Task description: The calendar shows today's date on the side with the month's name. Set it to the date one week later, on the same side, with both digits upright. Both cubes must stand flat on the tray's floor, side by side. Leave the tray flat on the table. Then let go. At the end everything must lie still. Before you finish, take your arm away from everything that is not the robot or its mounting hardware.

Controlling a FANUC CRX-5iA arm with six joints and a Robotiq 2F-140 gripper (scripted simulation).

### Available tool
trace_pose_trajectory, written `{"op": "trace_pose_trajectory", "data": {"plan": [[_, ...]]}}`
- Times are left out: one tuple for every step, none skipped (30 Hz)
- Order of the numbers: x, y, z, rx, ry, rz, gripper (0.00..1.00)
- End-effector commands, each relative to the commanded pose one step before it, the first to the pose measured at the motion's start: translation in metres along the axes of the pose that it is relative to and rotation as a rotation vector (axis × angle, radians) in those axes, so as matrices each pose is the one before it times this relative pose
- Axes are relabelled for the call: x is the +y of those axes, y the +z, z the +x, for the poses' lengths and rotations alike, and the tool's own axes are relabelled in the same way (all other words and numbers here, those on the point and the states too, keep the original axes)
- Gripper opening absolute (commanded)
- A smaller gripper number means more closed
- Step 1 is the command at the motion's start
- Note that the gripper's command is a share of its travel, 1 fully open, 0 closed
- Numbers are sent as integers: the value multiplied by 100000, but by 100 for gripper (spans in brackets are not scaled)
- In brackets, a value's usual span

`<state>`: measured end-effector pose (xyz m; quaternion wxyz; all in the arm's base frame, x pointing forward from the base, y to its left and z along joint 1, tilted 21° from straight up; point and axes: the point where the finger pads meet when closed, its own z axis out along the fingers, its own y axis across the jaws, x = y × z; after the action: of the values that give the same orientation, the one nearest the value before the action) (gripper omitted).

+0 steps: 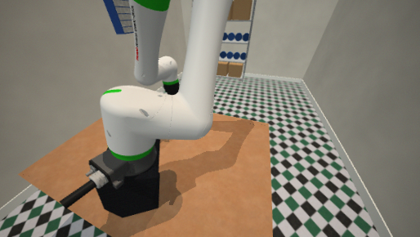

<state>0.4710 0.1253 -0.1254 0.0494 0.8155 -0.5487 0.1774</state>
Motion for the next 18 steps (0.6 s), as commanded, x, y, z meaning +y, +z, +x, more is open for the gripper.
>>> {"op": "trace_pose_trajectory", "data": {"plan": [[-16, -13, -7, -6, -425, 31, 100], [0, -2, 0, 0, -581, 0, 100], [0, -3, 0, 0, -921, 0, 100], [0, -5, 0, 0, -1322, 1, 100], [0, -6, 0, 0, -1773, 1, 100], [0, -8, 0, 1, -2265, 1, 100], [1, -10, 0, 1, -2790, 1, 100], [1, -12, -1, 1, -3339, 1, 100], [1, -14, -1, 1, -3905, 1, 100], [1, -16, -1, 1, -4481, 2, 100], [1, -18, -1, 2, -5058, 2, 100], [1, -13, -1, 1, -3784, 1, 100], [0, -7, 0, 1, -1848, 1, 100], [0, 0, 0, 0, 0, 0, 100], [0, 0, 0, 0, 0, 0, 100], [1, -22, -1, 2, -6195, 2, 100], [1, -24, -1, 2, -6741, 2, 100], [0, -11, -1, 1, -3066, 1, 100]]}}
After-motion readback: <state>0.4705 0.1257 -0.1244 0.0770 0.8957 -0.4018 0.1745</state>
